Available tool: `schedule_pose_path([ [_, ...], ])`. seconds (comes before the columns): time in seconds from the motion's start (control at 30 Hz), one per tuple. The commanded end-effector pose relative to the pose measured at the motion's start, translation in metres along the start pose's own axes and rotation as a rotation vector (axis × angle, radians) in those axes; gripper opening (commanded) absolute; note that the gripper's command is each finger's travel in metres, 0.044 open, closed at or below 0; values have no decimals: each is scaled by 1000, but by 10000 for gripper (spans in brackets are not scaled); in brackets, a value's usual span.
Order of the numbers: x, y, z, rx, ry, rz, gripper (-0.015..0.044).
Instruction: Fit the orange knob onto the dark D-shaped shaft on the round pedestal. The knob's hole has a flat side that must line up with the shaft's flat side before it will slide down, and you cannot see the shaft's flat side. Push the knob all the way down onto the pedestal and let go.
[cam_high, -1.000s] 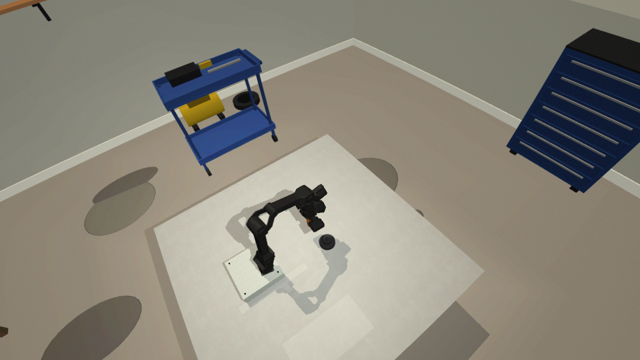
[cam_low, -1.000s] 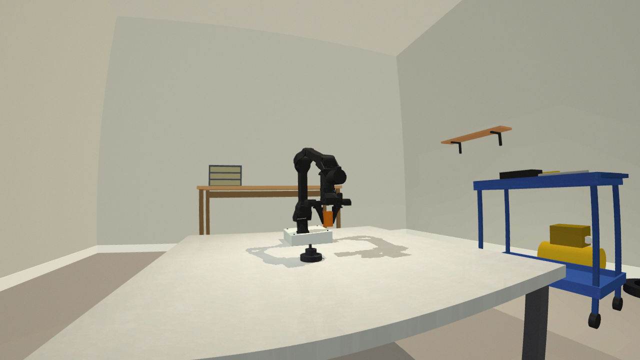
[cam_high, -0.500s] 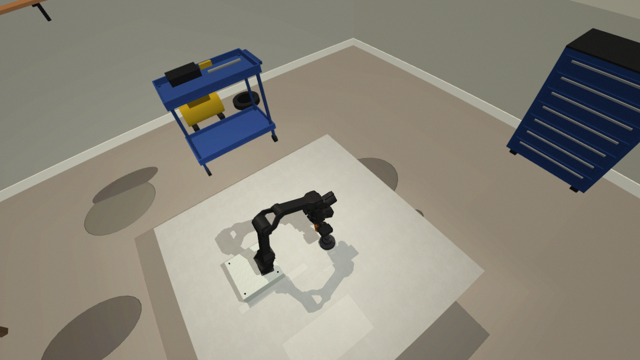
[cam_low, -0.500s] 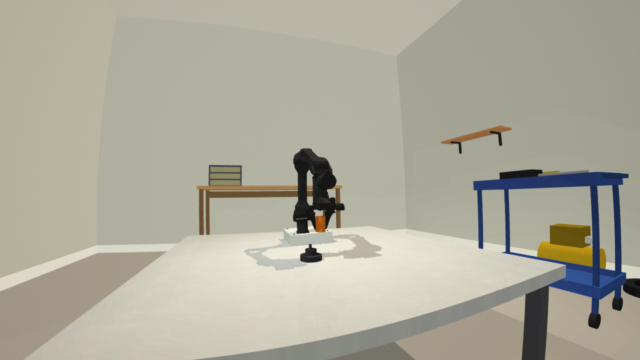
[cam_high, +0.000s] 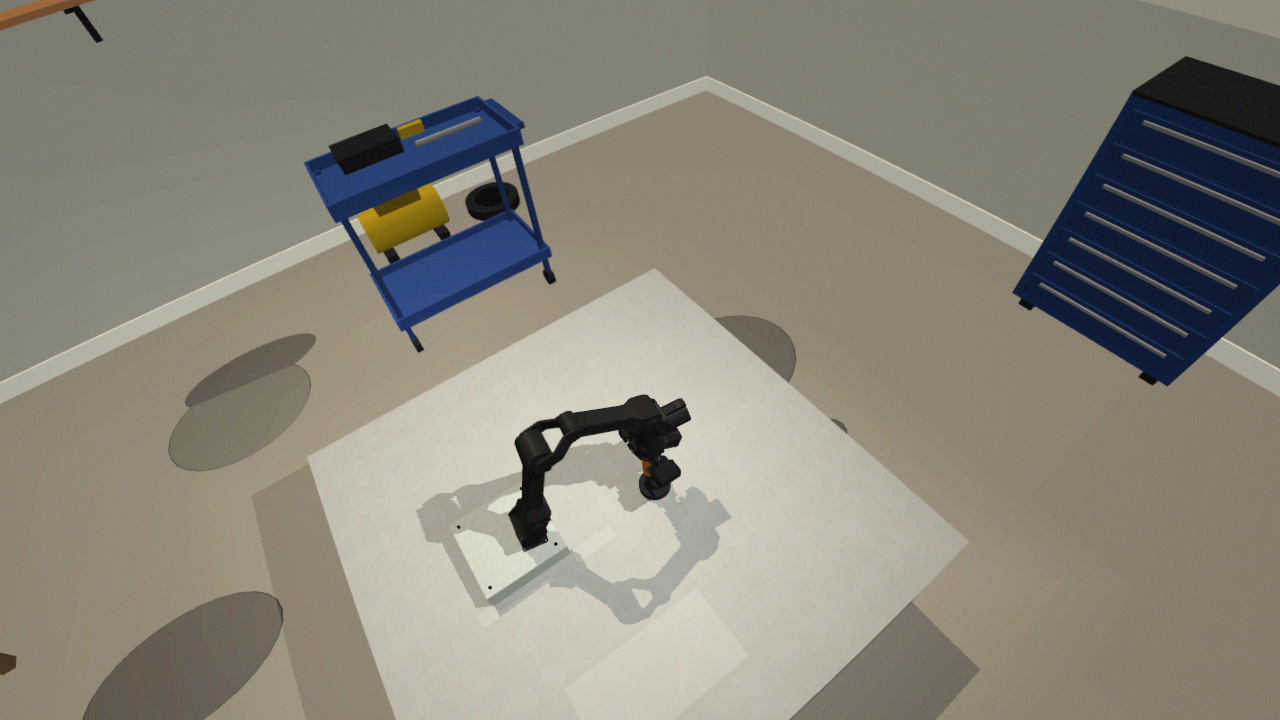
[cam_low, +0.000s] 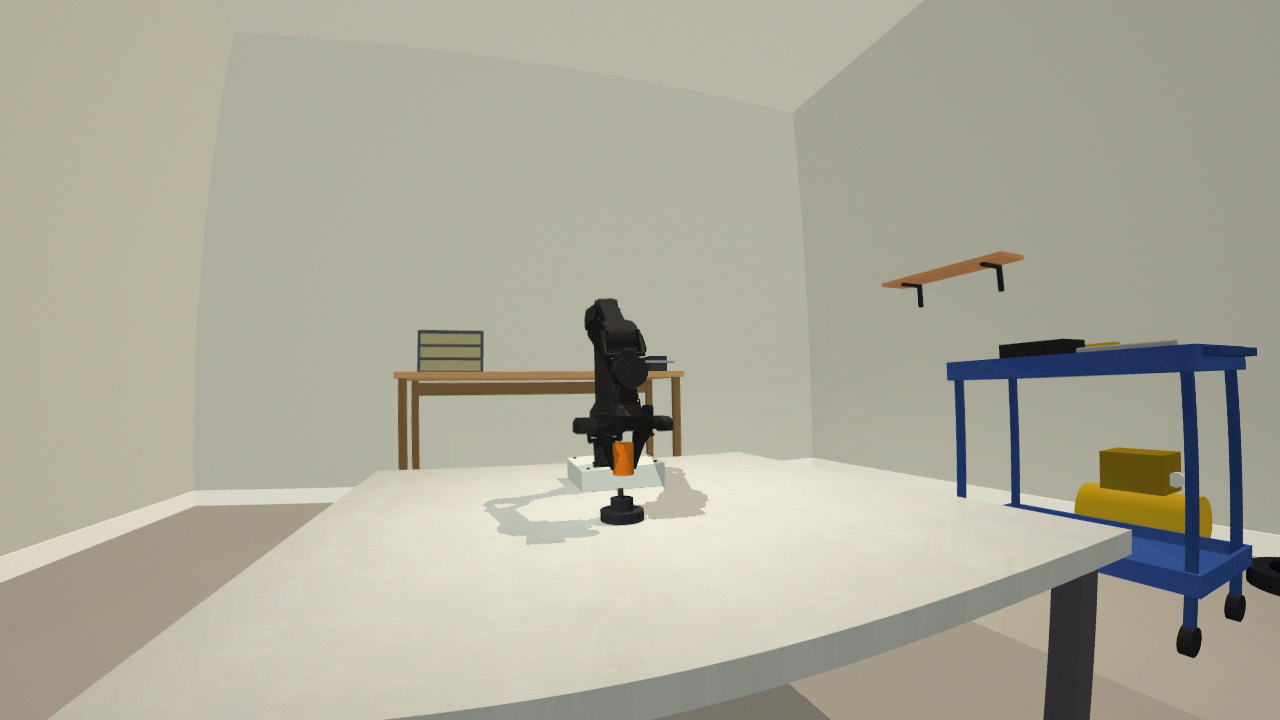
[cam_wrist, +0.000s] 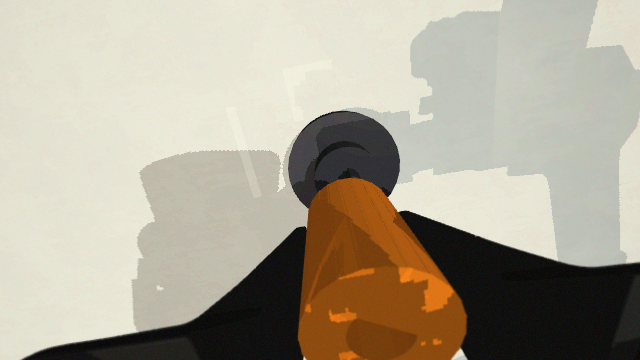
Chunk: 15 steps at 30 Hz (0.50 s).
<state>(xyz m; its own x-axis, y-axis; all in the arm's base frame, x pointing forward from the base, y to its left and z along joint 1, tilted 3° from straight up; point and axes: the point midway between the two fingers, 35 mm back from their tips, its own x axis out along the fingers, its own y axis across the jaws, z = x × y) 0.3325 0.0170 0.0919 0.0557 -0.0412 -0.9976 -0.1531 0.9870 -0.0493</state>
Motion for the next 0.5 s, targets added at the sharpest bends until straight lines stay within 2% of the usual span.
schedule_pose_path([
  [0.0, 2, -5, 3, -10, -3, 2, 0],
  [0.47, 28, -5, 3, -10, -2, 2, 0],
])
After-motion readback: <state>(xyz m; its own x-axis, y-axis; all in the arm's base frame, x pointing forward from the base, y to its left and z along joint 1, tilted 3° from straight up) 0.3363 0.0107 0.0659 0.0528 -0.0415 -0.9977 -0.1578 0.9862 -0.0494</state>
